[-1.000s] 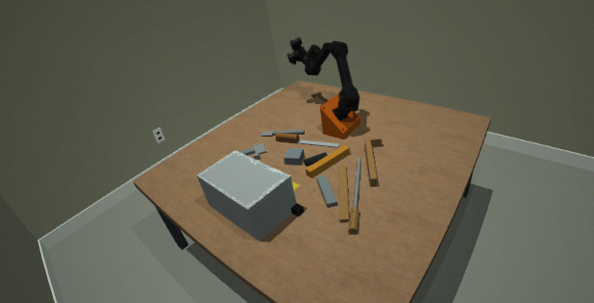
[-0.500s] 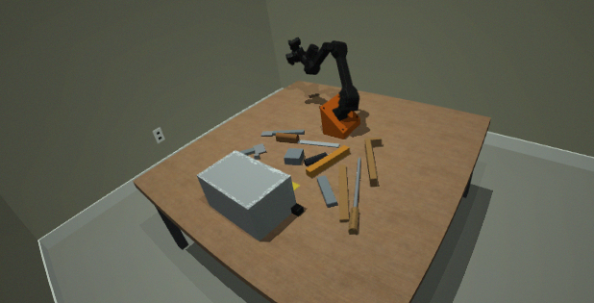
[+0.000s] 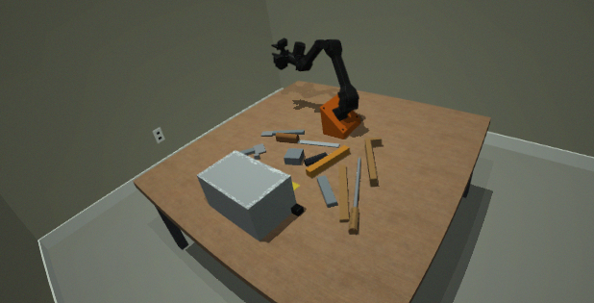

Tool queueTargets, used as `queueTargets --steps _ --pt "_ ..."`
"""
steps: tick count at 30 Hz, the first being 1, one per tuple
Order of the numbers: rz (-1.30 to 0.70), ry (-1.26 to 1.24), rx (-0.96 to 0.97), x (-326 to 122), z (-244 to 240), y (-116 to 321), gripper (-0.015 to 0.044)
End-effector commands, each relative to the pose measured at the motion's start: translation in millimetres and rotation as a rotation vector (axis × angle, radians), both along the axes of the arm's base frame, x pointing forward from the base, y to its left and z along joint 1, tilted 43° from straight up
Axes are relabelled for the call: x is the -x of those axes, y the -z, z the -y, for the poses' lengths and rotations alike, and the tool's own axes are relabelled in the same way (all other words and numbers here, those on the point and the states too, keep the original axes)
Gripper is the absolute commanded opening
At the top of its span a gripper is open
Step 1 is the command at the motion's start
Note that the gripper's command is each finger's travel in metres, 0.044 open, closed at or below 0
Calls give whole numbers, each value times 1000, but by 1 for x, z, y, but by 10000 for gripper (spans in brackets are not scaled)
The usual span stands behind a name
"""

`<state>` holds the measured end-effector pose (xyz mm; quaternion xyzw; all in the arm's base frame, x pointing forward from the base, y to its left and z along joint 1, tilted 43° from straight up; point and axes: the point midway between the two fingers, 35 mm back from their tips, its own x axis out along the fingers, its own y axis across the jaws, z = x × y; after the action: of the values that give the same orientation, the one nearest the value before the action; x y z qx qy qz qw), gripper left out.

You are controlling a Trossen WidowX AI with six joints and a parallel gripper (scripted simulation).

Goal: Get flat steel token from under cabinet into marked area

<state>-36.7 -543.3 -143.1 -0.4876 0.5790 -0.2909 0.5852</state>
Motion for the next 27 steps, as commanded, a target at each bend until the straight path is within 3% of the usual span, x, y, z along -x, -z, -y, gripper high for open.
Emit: queueTargets --steps 1,27 --pt "88 -11 -85 -25 -3 7 270" --pt "525 132 -831 -183 -91 52 270"
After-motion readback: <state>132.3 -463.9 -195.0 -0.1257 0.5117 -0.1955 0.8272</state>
